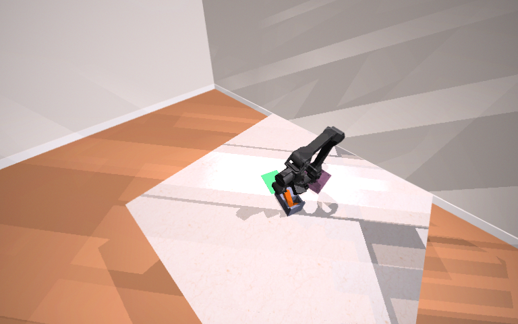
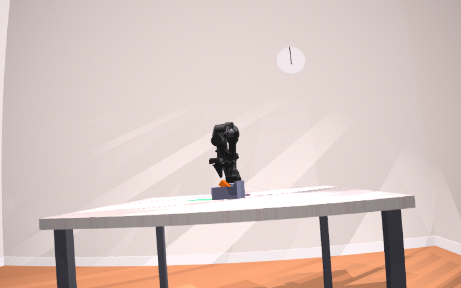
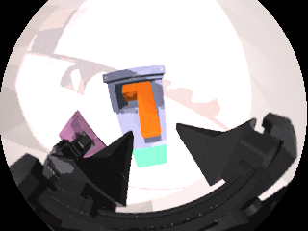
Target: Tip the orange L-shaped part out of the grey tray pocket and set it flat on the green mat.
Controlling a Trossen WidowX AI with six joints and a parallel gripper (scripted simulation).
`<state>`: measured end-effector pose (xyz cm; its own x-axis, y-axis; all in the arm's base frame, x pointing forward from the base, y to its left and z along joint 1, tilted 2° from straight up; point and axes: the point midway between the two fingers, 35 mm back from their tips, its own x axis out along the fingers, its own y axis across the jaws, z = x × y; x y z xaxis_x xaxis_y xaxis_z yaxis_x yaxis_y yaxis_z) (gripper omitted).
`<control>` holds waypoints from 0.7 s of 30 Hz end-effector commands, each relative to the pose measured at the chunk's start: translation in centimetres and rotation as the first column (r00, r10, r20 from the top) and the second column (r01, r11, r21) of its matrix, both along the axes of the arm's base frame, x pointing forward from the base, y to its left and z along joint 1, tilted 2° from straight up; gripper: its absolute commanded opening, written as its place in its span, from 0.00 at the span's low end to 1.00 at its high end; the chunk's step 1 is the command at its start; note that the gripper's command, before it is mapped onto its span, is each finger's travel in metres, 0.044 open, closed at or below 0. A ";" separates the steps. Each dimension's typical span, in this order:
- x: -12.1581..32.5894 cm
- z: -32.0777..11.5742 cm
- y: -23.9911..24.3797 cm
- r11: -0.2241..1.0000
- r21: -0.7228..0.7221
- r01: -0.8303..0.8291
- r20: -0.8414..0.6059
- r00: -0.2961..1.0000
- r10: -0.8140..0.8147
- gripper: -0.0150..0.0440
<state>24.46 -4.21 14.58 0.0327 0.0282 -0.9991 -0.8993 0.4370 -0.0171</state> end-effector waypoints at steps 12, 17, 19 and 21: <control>0.0 -2.6 0.1 1.000 0.000 -0.005 -0.007 1.000 0.005 0.73; 0.0 -3.4 0.1 1.000 0.000 -0.005 -0.007 1.000 0.005 0.73; -0.1 -3.7 0.1 1.000 0.000 -0.005 -0.007 1.000 0.005 0.73; -0.1 -4.1 0.1 1.000 0.000 -0.005 -0.007 1.000 0.005 0.73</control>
